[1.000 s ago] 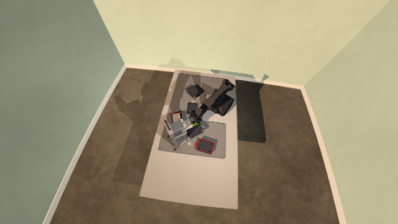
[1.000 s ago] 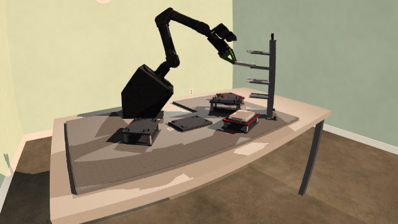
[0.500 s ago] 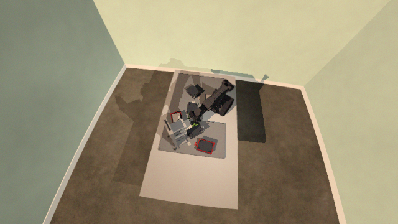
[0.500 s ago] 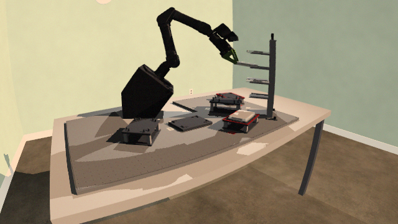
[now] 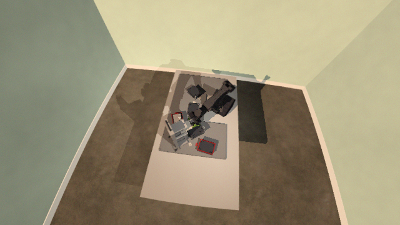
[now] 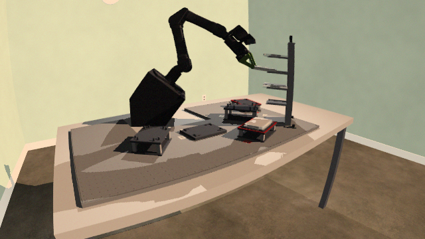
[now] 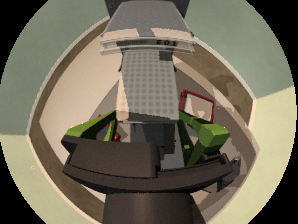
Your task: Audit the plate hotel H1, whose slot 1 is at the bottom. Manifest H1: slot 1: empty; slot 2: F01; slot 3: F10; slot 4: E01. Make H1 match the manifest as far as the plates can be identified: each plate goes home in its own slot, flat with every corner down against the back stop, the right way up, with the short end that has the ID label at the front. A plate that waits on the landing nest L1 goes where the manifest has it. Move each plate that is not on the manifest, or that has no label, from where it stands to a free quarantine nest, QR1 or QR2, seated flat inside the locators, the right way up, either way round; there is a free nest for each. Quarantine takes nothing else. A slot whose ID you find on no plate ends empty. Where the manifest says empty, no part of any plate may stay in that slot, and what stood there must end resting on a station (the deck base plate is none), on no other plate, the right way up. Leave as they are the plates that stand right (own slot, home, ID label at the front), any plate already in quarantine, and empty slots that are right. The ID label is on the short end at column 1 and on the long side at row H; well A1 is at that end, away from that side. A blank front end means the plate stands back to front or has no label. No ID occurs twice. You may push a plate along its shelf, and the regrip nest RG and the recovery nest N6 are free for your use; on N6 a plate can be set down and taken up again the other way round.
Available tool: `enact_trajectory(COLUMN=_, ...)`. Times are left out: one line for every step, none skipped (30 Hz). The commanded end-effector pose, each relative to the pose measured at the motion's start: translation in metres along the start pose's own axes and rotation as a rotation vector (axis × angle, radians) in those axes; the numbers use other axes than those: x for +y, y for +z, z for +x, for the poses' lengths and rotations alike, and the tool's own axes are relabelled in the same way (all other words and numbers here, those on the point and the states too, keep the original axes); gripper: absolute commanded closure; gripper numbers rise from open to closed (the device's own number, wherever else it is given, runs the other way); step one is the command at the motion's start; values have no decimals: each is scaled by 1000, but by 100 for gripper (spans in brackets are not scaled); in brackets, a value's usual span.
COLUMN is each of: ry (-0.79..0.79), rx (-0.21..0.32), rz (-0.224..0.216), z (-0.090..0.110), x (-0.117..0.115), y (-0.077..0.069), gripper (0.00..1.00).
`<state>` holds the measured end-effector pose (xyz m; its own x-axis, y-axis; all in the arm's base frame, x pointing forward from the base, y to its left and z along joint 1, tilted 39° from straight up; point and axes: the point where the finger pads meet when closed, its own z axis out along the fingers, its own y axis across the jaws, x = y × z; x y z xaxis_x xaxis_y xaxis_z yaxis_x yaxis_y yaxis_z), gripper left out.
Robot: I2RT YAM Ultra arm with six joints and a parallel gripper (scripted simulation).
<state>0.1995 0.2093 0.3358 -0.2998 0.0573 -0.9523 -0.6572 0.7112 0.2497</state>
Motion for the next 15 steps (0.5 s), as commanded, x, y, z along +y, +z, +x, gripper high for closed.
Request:
enact_trajectory(ry=4, rx=-80, rz=5, z=-27, x=1, y=-8, gripper=14)
enact_trajectory(ry=4, rx=-79, rz=5, z=-27, x=1, y=-7, gripper=14)
enact_trajectory(ry=4, rx=-78, rz=5, z=-27, x=1, y=-7, gripper=14)
enact_trajectory(ry=4, rx=-77, rz=4, z=-27, x=2, y=-7, gripper=14)
enact_trajectory(ry=4, rx=-76, rz=4, z=-26, x=2, y=-6, gripper=14)
enact_trajectory(ry=4, rx=-75, rz=4, z=-26, x=2, y=-6, gripper=14)
enact_trajectory(ry=4, rx=-75, rz=4, z=-26, x=2, y=-6, gripper=14)
enact_trajectory(ry=4, rx=-74, rz=3, z=-25, x=2, y=-5, gripper=14)
enact_trajectory(ry=4, rx=-73, rz=3, z=-25, x=2, y=-5, gripper=14)
enact_trajectory(ry=4, rx=-72, rz=3, z=-25, x=2, y=-5, gripper=14)
enact_trajectory(ry=4, rx=-71, rz=2, z=-24, x=2, y=-4, gripper=14)
enact_trajectory(ry=4, rx=-70, rz=2, z=-24, x=2, y=-4, gripper=14)
enact_trajectory(ry=4, rx=-69, rz=2, z=-24, x=3, y=-3, gripper=14)
enact_trajectory(ry=4, rx=-68, rz=1, z=-23, x=3, y=-3, gripper=14)
enact_trajectory(ry=4, rx=-68, rz=1, z=-23, x=3, y=-3, gripper=14)
